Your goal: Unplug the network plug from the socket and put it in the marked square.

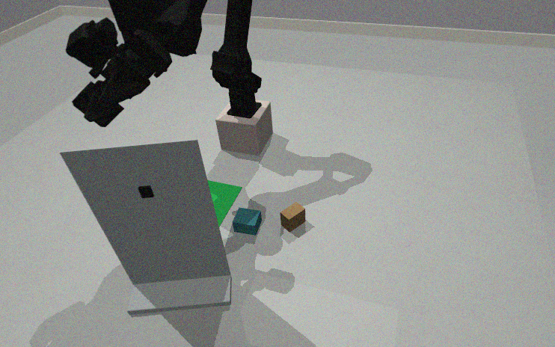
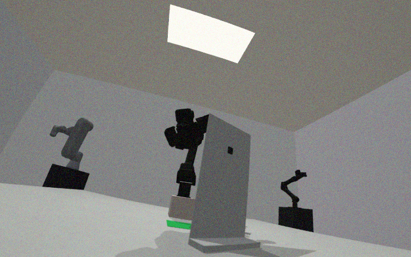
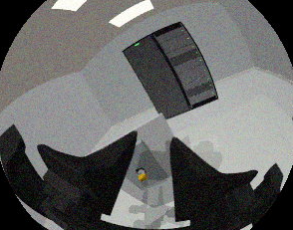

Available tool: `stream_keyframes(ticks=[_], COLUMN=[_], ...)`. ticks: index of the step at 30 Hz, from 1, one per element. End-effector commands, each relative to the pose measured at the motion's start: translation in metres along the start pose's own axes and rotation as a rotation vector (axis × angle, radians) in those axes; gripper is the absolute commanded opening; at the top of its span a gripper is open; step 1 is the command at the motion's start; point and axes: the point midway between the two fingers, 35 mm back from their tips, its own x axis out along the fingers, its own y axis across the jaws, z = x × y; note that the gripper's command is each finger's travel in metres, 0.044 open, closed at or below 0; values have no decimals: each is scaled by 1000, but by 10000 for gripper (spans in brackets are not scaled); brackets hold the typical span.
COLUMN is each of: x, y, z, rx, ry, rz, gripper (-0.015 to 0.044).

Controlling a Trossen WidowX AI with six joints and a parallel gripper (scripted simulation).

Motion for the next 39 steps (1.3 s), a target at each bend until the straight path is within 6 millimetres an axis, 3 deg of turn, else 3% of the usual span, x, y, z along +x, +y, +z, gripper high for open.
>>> stream_keyframes(ticks=[1,12,24,32,39], x=[-6,-31,-72,-72,-45], y=[-12,-29,-33,-33,-30], z=[-17,-54,-93,-94,-95], rx=[160,522,888,893,892], ry=[55,212,425,428,427], rz=[61,169,223,223,225], gripper=[156,156,156,156,156])
